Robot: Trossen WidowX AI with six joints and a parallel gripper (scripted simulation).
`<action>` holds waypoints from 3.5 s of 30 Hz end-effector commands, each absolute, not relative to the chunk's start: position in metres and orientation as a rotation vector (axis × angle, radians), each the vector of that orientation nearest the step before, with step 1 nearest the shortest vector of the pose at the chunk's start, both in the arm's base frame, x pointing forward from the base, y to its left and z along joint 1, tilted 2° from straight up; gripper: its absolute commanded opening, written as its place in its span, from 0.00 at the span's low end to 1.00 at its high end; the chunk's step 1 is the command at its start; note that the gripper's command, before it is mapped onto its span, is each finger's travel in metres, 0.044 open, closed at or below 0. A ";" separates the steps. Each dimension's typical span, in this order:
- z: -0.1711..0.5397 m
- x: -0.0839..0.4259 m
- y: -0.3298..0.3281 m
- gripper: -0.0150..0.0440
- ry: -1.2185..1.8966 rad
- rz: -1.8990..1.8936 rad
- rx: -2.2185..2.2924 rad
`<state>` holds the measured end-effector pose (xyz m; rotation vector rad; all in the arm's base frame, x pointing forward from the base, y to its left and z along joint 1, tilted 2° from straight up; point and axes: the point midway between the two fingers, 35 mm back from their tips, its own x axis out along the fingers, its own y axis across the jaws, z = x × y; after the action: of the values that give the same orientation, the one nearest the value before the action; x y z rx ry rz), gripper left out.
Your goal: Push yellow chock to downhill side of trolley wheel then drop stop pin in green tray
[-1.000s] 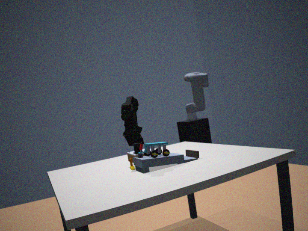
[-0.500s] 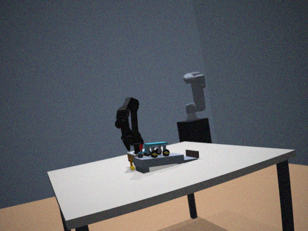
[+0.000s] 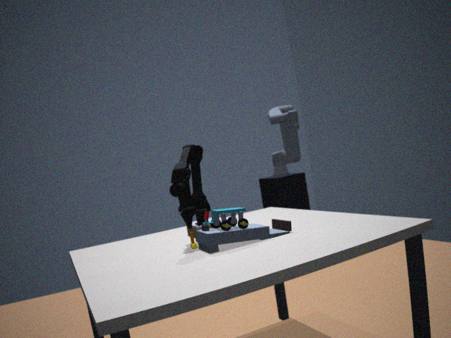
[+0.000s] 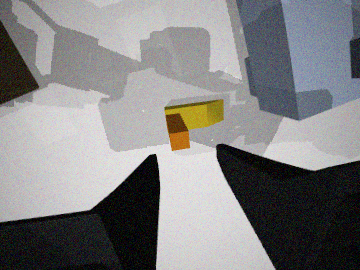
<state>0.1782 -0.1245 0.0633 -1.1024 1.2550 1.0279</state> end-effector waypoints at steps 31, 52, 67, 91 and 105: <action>0.028 0.178 -0.123 0.58 1.255 1.039 -1.094; 0.004 0.180 -0.123 0.58 1.255 1.039 -1.093; 0.007 0.181 -0.125 0.31 1.253 1.032 -1.105; 0.076 0.172 -0.121 0.25 1.255 1.039 -1.094; 0.117 0.171 -0.121 0.25 1.255 1.039 -1.094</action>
<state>0.1703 -0.1209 0.1055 -1.0822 1.2615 1.0473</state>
